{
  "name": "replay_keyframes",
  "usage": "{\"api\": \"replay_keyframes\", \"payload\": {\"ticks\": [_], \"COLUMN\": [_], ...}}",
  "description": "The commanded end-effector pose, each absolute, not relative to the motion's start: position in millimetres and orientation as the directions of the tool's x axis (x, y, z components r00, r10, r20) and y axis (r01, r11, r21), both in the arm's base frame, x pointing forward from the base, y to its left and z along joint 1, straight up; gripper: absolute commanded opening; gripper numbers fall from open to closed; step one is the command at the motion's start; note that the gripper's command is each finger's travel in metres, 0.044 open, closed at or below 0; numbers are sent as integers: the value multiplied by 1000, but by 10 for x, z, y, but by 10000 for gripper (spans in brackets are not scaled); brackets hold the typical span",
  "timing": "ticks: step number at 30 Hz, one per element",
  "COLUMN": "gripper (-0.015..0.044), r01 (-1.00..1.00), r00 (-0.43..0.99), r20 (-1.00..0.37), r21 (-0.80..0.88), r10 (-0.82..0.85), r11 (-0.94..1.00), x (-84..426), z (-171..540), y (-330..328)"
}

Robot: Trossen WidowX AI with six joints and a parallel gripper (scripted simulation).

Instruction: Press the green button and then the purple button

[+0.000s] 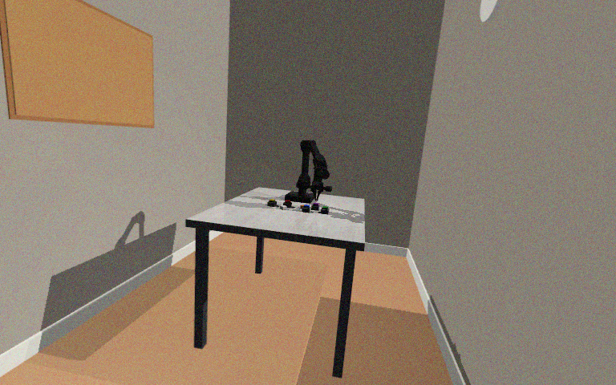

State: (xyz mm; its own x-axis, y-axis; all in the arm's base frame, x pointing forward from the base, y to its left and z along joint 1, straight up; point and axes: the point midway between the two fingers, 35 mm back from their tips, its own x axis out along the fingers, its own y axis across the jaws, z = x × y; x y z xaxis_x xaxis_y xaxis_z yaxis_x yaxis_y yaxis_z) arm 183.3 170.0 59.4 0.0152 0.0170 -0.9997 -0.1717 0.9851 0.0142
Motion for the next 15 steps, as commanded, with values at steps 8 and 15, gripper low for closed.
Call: {"api": "replay_keyframes", "payload": {"ticks": [8, 15], "gripper": [230, 387], "r01": [-178, -175], "r00": [24, 21], "r20": [-999, -1000], "r21": [18, 18], "r10": [23, 22], "r11": [984, 984], "x": [1995, 2024], "z": [1101, 1310], "y": [2173, 2403]}}
